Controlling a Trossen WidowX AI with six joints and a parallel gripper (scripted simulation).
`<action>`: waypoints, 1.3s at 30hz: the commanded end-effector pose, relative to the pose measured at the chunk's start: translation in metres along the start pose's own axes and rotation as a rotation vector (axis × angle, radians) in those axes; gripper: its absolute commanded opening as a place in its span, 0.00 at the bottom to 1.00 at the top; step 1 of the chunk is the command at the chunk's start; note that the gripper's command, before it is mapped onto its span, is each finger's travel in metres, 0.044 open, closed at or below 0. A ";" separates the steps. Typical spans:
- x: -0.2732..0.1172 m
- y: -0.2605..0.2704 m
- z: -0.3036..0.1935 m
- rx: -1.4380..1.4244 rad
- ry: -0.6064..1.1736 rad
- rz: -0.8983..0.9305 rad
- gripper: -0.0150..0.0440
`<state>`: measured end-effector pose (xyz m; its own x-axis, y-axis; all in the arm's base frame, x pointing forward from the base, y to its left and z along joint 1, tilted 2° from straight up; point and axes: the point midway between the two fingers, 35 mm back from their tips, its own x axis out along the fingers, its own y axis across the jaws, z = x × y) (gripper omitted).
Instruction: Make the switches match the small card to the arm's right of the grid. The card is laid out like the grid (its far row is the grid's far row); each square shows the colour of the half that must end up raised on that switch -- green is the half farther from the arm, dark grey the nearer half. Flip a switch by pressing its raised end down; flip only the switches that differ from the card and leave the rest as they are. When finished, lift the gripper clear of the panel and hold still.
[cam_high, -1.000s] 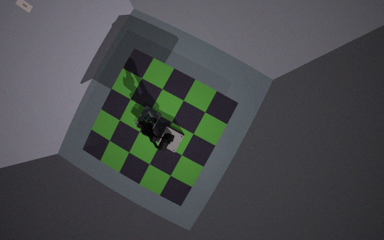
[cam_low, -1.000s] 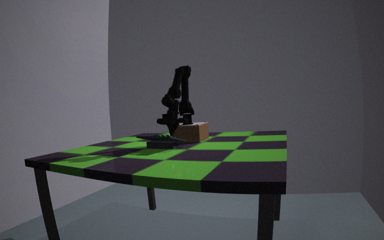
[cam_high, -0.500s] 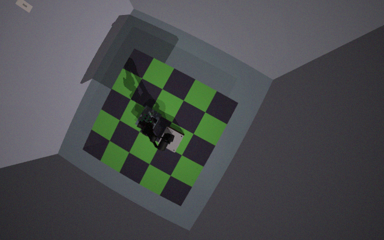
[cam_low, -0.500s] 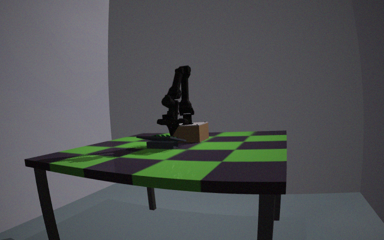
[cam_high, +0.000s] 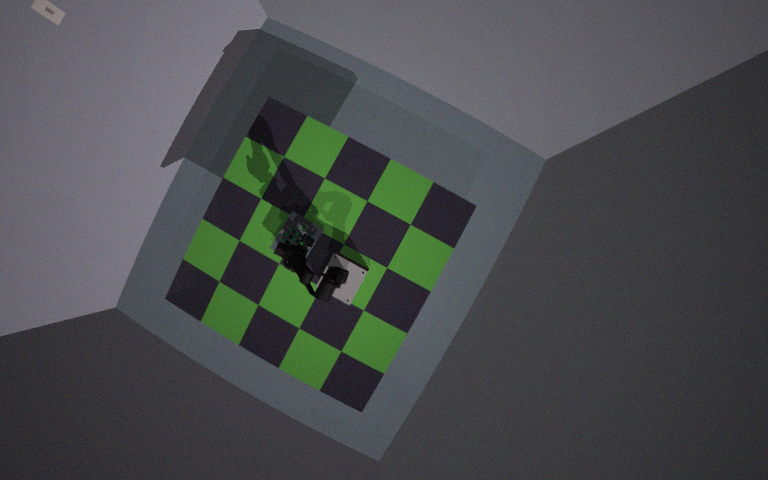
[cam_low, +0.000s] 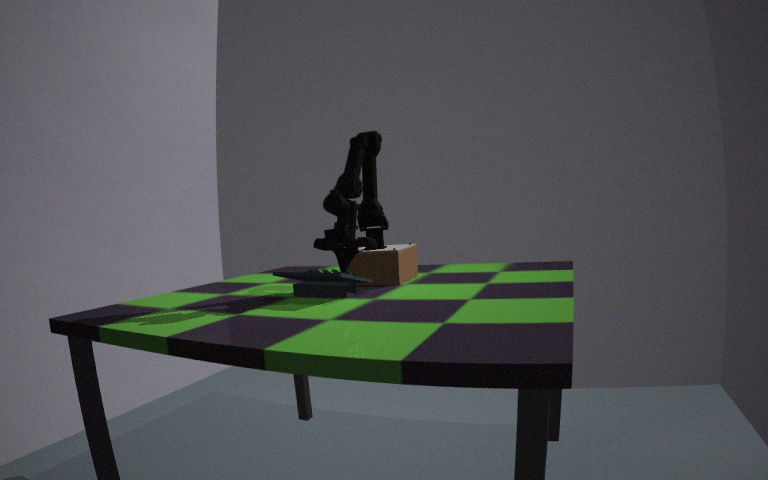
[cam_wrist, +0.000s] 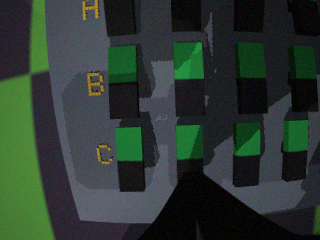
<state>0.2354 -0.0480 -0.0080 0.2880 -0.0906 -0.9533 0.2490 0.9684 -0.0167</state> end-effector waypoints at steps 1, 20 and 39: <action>0.001 0.000 0.000 -0.003 0.000 0.003 0.25; 0.003 0.000 0.000 -0.003 0.000 0.003 0.25; -0.013 0.000 0.003 -0.001 0.008 0.001 0.25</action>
<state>0.2338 -0.0478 -0.0104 0.2755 -0.0881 -0.9572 0.2484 0.9685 -0.0176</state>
